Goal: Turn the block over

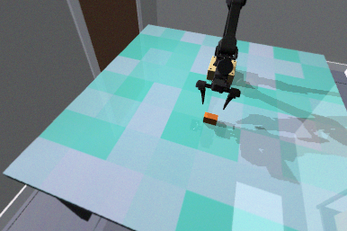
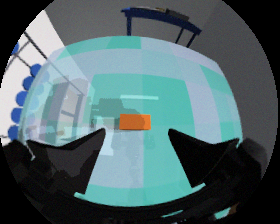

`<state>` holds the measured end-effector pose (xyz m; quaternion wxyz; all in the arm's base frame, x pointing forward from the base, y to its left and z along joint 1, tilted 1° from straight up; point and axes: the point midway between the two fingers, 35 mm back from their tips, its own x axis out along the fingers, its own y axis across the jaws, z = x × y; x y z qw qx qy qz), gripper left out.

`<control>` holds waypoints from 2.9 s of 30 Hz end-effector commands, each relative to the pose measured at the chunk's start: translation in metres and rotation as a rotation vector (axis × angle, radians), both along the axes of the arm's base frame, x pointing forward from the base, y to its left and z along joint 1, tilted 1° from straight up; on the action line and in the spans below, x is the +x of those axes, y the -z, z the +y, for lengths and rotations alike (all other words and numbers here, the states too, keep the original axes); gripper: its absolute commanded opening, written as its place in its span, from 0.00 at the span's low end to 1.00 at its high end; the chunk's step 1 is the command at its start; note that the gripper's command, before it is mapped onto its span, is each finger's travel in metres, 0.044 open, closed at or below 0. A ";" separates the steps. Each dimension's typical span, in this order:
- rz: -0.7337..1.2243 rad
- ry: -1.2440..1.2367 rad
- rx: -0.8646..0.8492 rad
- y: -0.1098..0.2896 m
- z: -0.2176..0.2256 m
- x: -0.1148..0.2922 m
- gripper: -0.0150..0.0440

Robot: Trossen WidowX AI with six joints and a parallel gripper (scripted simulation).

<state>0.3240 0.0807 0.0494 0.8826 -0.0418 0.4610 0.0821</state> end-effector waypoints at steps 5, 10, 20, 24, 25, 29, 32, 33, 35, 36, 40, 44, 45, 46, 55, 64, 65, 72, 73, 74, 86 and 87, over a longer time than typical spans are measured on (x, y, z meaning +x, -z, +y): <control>0.235 0.002 -0.038 -0.013 0.006 0.025 1.00; 0.405 -0.001 -0.069 -0.024 0.007 0.033 1.00; 0.559 -0.003 -0.095 -0.035 0.009 0.037 1.00; 0.559 -0.003 -0.095 -0.032 0.009 0.037 1.00; 0.559 -0.003 -0.095 -0.024 0.009 0.038 1.00; 0.559 -0.003 -0.095 0.000 0.009 0.038 1.00; 0.559 -0.003 -0.095 0.000 0.009 0.038 1.00; 0.559 -0.003 -0.095 0.001 0.009 0.038 1.00; 0.559 -0.003 -0.095 0.010 0.009 0.038 1.00; 0.559 -0.003 -0.095 0.014 0.009 0.038 1.00; 0.559 -0.003 -0.095 0.015 0.009 0.038 1.00; 0.559 -0.003 -0.095 0.019 0.009 0.038 1.00; 0.559 -0.003 -0.095 0.021 0.009 0.039 1.00; 0.559 -0.003 -0.095 0.022 0.010 0.039 1.00; 0.559 -0.003 -0.095 0.037 0.010 0.039 1.00; 0.559 -0.003 -0.095 0.048 0.010 0.039 0.96; 0.559 -0.003 -0.095 0.048 0.010 0.039 0.91; 0.559 -0.003 -0.095 0.048 0.010 0.039 0.70; 0.559 -0.003 -0.095 0.048 0.010 0.039 0.69; 0.559 -0.003 -0.095 0.048 0.010 0.039 0.68; 0.559 -0.003 -0.095 0.048 0.010 0.039 0.54; 0.559 -0.003 -0.095 0.048 0.010 0.039 0.53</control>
